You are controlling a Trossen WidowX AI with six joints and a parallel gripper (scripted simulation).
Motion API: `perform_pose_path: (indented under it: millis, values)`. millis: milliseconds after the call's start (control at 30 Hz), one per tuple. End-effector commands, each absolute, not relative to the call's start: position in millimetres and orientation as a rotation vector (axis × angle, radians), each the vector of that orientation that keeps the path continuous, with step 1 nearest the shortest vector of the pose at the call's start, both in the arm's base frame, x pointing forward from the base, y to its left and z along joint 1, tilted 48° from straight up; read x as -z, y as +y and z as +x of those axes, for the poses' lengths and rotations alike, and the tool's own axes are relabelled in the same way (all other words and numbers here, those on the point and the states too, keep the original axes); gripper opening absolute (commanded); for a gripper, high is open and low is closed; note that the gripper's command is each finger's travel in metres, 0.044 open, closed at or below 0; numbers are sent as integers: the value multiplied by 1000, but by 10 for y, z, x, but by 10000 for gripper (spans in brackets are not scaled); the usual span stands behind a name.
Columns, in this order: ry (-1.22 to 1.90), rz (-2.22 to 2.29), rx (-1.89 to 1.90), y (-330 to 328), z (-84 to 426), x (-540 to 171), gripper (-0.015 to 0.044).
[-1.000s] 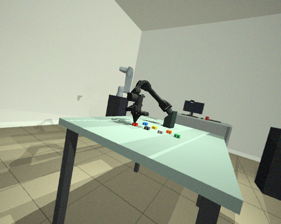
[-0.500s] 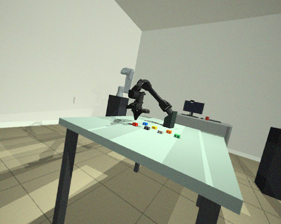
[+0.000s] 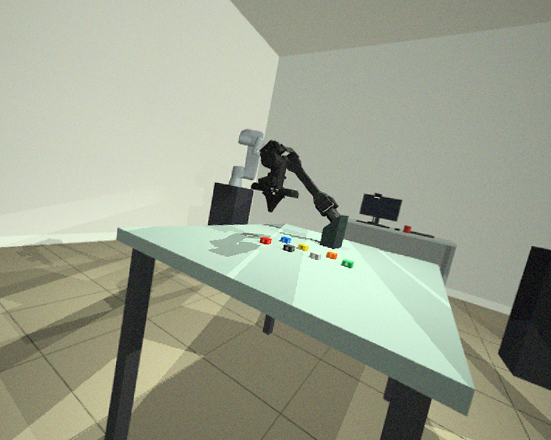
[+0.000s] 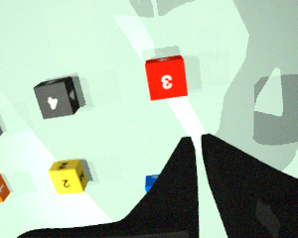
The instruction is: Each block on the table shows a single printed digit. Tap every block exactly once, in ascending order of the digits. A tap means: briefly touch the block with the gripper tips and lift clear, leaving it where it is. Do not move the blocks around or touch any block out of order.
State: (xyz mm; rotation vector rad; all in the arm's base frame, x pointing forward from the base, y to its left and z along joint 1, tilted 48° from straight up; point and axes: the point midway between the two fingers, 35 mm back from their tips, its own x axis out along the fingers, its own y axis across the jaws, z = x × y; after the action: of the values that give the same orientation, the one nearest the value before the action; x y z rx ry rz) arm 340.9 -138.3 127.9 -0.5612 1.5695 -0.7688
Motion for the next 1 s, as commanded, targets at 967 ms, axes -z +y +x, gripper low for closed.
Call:
perform_pose_path:
  millis: [967]
  values:
    - [1571,-555,770,-1272,3455,87,20]
